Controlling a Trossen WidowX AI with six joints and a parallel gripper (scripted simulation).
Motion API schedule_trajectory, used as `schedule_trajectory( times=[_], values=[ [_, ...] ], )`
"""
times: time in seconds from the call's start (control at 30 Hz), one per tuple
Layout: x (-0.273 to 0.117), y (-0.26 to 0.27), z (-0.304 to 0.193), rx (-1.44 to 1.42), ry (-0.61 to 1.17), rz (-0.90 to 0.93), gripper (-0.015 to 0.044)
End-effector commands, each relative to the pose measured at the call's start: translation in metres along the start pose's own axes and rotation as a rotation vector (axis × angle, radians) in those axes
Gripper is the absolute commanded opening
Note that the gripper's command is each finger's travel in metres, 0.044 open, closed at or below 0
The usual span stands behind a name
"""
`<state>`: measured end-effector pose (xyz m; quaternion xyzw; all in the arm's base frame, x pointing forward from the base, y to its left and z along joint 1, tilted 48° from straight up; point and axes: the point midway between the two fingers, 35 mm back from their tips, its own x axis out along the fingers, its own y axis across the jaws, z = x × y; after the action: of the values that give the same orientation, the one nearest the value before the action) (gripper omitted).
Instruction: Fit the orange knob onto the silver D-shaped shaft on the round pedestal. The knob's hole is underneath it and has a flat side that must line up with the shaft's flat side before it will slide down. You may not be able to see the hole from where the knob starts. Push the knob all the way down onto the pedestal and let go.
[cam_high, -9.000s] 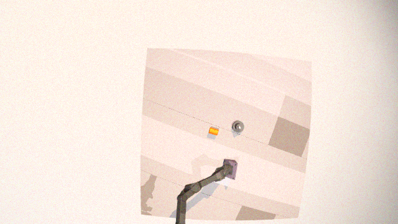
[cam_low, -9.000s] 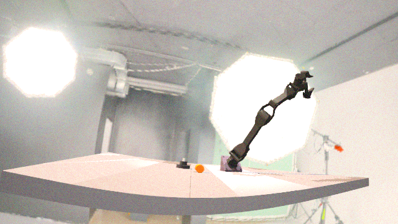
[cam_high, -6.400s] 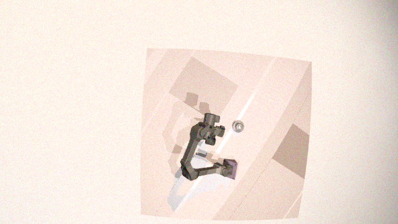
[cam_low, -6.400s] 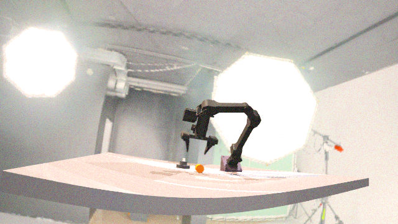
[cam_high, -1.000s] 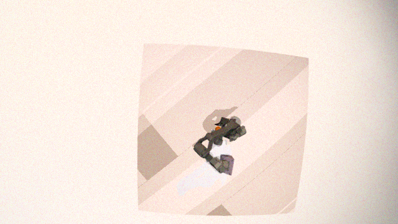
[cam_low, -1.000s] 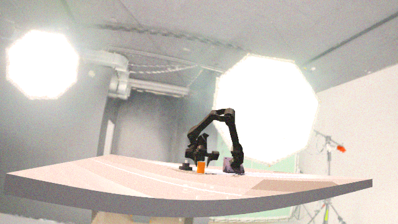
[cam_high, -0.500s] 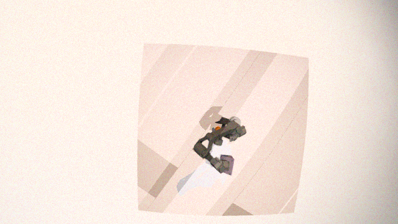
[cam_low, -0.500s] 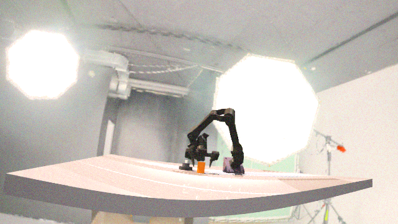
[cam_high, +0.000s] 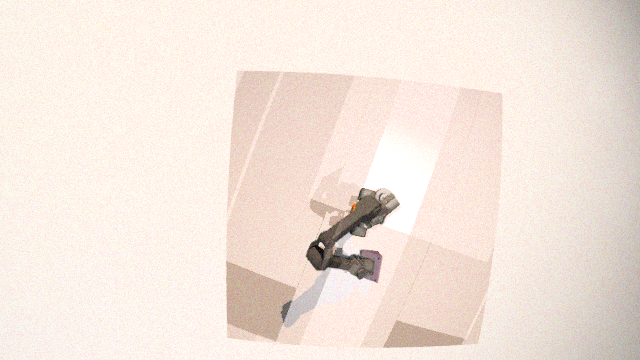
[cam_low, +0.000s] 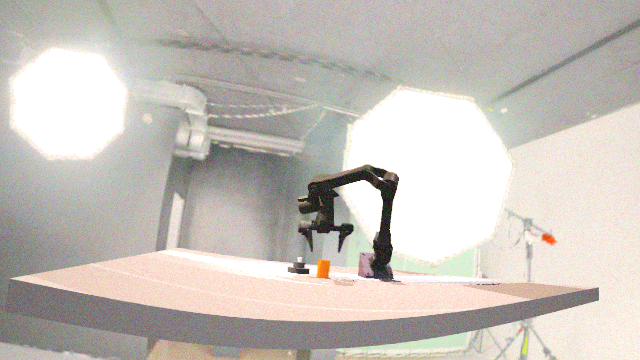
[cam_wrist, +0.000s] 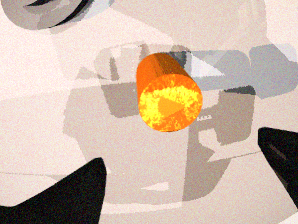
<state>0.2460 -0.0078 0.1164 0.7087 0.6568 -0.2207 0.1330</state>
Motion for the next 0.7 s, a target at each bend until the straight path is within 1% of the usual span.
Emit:
schedule_trajectory(
  times=[0.0, 0.33, 0.4, 0.5, 0.67],
  values=[
    [-0.0376, -0.0031, -0.0025, 0.038, -0.224, 0.055, 0.044],
    [-0.0376, -0.0031, -0.0025, 0.038, -0.224, 0.055, 0.044],
    [-0.0374, -0.0029, -0.0021, -0.016, -0.225, 0.049, 0.044],
    [-0.0366, -0.002, -0.001, -0.192, -0.229, 0.029, 0.044],
    [-0.0365, -0.0019, -0.0009, -0.205, -0.229, 0.028, 0.044]
  ],
)
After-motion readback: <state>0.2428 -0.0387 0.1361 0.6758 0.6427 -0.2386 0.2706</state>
